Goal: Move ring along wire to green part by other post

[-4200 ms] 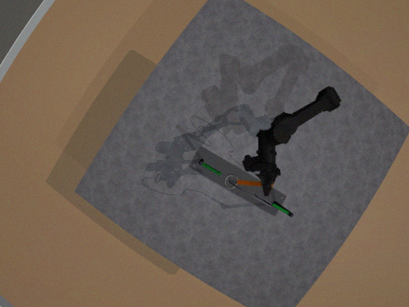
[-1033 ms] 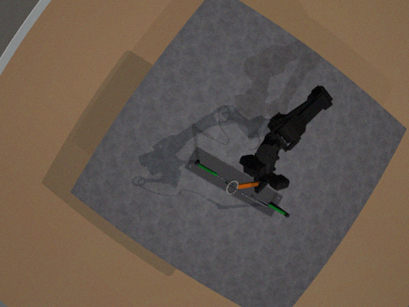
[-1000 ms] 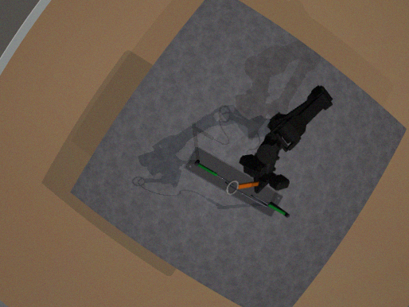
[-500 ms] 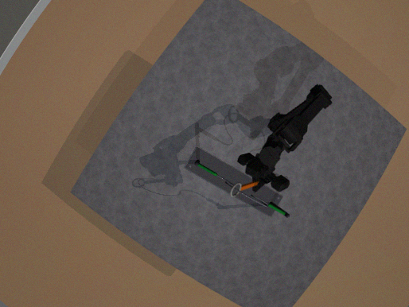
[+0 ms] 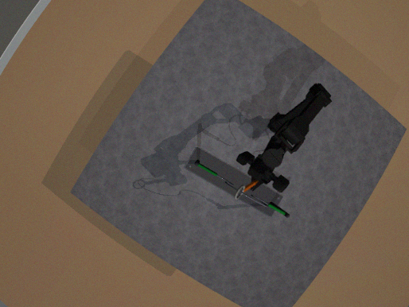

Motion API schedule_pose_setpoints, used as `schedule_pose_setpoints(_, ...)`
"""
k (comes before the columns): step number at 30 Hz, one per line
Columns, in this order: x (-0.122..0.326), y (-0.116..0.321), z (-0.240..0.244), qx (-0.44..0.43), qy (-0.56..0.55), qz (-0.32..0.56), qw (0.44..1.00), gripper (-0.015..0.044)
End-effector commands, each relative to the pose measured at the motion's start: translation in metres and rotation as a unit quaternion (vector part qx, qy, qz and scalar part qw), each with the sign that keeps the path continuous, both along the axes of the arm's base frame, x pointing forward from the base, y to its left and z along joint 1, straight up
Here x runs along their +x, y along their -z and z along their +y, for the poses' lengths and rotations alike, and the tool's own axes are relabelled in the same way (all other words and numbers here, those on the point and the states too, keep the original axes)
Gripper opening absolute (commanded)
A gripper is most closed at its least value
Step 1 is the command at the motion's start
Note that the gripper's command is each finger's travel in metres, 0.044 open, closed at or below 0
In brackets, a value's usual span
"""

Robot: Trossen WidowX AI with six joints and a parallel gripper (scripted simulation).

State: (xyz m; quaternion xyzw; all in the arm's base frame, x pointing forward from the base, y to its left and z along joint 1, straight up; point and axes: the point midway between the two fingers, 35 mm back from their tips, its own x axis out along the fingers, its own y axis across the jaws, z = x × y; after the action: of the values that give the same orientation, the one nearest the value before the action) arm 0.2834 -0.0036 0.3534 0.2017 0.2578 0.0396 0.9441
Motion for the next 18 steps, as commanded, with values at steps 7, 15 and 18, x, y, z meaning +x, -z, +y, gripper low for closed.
schedule_pose_setpoints(7, 0.0, 0.0017, -0.0039, -0.06, 0.001, -0.006, 0.998, -0.015)
schedule_pose_setpoints(15, 0.0002, 0.0027, -0.0074, -0.11, 0.002, -0.01, 0.994, -0.015)
schedule_pose_setpoints(18, 0.0003, 0.0031, -0.0087, -0.129, 0.003, -0.012, 0.992, -0.015)
